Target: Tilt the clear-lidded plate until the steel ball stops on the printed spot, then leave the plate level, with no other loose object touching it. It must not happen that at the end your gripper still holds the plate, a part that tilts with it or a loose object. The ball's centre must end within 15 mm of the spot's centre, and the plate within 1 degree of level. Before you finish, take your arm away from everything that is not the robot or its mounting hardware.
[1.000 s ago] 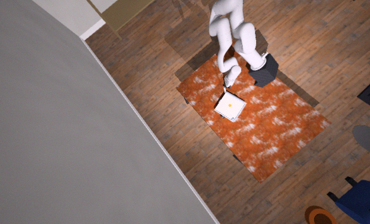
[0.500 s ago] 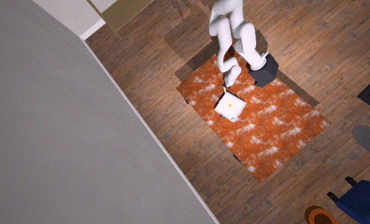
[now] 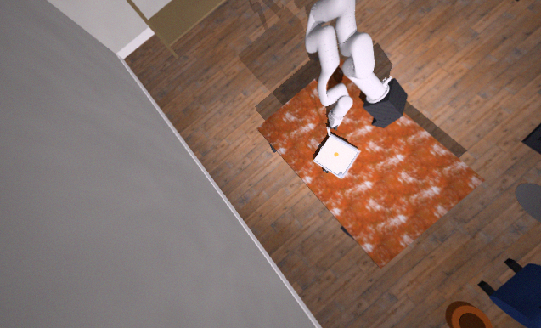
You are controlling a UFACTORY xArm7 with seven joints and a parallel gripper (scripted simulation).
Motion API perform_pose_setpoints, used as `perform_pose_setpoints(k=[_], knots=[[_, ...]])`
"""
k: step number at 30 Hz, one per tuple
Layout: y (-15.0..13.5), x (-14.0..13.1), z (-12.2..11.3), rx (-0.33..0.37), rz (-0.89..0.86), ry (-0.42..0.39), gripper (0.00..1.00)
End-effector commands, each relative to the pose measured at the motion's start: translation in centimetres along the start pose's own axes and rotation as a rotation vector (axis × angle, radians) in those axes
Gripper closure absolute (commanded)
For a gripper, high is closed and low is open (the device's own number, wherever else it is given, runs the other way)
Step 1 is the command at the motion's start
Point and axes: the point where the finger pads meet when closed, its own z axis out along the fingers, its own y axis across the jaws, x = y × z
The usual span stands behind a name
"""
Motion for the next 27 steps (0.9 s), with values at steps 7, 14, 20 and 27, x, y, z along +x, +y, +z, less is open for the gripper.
perform_pose_setpoints(k=[7, 14, 20, 27], knots=[[0.07, -0.08, -0.04, -0.002, 0.000, -0.001, 1.00], [0.05, -0.22, 0.00, -0.002, 0.000, -0.001, 1.00], [0.05, -0.24, 0.00, -0.002, 0.000, -0.001, 1.00], [0.02, -0.03, 0.06, -0.002, 0.000, -0.001, 1.00]])
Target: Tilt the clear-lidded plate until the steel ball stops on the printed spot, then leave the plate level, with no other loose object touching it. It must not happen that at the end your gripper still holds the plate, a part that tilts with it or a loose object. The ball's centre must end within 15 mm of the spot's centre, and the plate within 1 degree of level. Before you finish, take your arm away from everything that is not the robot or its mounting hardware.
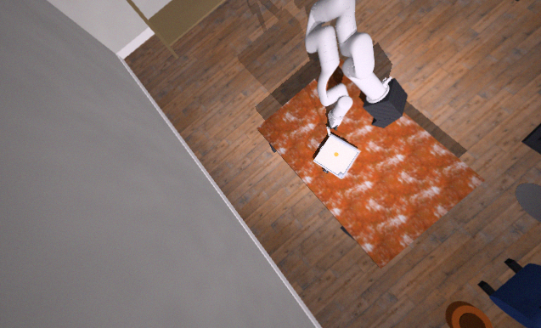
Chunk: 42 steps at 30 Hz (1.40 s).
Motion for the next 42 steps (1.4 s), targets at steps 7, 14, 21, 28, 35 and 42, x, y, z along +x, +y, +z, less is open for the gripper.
perform_pose_setpoints(k=[7, 14, 21, 28, 35, 42], knots=[[-0.14, -0.01, 0.43, -0.001, 0.001, -0.002, 1.00], [-0.14, -0.01, 0.42, -0.001, 0.001, -0.002, 1.00], [-0.15, -0.03, 0.45, -0.001, 0.001, -0.002, 1.00], [-0.16, -0.03, 0.48, -0.001, 0.001, -0.002, 1.00], [-0.15, 0.03, 0.45, -0.001, 0.001, -0.002, 1.00], [-0.15, 0.04, 0.46, -0.001, 0.001, -0.002, 1.00]])
